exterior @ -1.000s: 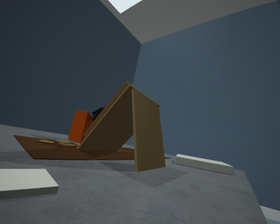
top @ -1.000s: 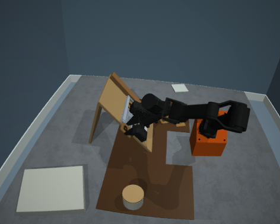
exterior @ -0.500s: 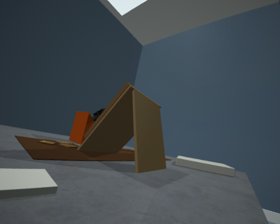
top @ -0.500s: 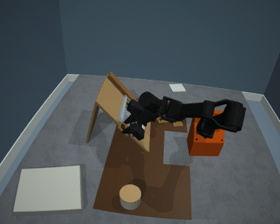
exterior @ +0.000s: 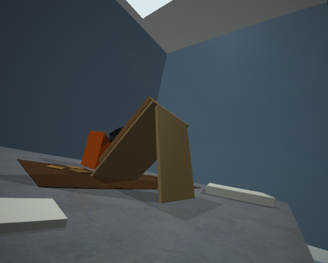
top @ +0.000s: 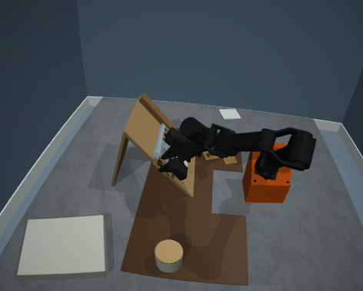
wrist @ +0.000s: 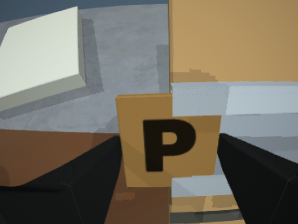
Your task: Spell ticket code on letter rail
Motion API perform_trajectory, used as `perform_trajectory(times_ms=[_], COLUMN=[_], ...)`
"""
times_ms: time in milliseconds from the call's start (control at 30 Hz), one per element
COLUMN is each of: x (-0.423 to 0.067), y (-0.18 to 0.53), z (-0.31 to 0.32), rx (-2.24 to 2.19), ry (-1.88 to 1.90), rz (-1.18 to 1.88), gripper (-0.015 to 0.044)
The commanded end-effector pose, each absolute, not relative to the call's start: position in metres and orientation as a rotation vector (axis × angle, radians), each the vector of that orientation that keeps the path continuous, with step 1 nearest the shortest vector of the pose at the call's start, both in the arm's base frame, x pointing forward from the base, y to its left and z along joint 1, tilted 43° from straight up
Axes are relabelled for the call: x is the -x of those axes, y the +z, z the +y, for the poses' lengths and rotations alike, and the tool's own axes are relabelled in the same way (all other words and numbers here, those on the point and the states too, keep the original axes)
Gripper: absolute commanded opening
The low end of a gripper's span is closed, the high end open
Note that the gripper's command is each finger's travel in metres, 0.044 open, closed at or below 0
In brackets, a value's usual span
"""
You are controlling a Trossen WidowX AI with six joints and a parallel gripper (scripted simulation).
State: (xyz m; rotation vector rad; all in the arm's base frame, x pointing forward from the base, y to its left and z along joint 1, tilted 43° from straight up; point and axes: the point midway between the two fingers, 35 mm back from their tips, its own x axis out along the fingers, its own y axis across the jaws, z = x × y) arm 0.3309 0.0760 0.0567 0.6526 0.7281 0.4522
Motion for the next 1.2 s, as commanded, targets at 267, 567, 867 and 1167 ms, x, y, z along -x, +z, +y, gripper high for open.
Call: perform_trajectory(times_ms=[267,567,867,1167], x=[-0.331,-0.332,-0.333,-0.334], y=[0.050,0.047,0.044,0.043], z=[0.072,0.068,0.065,0.063], rx=[-0.651,-0.651,-0.650,-0.650], ry=[0.456,0.456,0.456,0.455], rz=[0.735,0.735,0.735,0.735], gripper=[0.0000,0.0000,0.0000,0.0000])
